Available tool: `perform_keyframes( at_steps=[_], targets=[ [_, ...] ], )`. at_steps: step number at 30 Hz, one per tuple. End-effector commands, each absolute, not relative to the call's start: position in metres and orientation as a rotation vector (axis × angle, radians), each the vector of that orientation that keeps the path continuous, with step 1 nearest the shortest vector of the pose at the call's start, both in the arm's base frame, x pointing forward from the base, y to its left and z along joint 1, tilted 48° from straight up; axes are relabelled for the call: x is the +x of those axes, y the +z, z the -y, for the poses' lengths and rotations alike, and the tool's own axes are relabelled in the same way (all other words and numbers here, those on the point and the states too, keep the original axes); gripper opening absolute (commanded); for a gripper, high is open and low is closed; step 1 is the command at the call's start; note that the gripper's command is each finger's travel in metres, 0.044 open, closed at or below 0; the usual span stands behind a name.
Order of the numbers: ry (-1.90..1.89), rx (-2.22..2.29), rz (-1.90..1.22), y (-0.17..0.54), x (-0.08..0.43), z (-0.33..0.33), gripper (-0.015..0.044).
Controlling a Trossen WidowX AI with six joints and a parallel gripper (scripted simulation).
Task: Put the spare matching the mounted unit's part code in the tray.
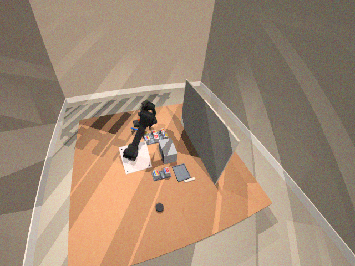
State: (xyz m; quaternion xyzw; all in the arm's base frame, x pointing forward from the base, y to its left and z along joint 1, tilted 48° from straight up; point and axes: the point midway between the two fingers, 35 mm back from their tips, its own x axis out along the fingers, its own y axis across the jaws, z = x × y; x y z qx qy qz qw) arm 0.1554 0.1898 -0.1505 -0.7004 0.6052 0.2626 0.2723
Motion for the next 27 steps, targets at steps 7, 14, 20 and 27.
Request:
perform_keyframes(
  at_steps=[7, 14, 20, 27],
  targets=[
    [0.701, -1.902, -1.646, -0.165, 0.157, -0.171, 0.0300],
    [0.700, -1.902, -1.646, -0.173, 0.158, -0.162, 0.0300],
    [0.700, -1.903, -1.646, -0.180, 0.159, -0.155, 0.0300],
    [0.699, -1.903, -1.647, -0.187, 0.160, -0.146, 0.0300]
  ],
)
